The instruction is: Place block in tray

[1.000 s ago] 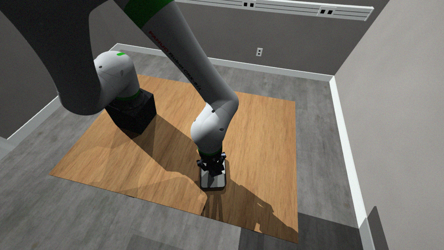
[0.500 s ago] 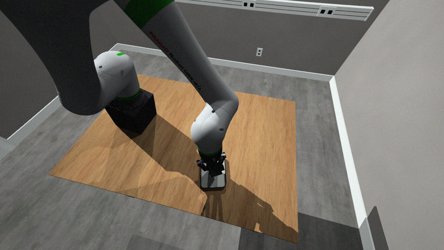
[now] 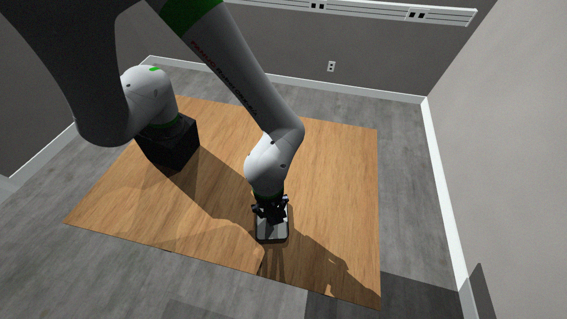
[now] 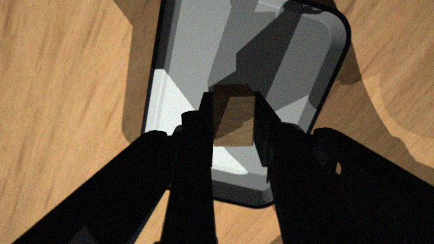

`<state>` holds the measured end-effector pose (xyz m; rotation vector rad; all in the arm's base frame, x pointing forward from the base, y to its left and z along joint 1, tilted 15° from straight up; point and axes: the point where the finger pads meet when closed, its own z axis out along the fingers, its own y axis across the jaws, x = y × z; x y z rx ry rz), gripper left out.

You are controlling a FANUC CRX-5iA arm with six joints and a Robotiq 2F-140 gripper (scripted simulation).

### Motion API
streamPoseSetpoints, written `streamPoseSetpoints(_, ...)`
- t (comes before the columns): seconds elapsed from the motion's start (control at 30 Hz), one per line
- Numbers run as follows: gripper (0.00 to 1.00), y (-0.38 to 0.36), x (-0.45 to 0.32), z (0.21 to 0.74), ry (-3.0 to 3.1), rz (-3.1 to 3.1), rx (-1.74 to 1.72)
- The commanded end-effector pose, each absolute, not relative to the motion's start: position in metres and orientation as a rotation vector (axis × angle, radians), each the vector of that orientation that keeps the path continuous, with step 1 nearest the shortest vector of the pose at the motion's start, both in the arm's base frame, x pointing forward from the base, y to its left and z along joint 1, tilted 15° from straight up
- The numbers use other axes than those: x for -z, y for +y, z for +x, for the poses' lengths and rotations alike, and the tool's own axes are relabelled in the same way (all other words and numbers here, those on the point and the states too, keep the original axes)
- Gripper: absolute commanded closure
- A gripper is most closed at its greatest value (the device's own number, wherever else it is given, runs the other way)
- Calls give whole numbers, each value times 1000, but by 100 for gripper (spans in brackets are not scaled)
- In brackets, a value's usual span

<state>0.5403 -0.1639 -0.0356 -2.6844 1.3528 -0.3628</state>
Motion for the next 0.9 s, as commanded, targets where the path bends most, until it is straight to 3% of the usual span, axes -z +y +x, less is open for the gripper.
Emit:
streamPoseSetpoints(0.0,90,-164,35,541,1352,-2684,365)
streamPoseSetpoints(0.23,90,-164,35,541,1352,-2684,365)
streamPoseSetpoints(0.27,64,-164,35,541,1352,-2684,365)
streamPoseSetpoints(0.87,64,-164,35,541,1352,-2684,365)
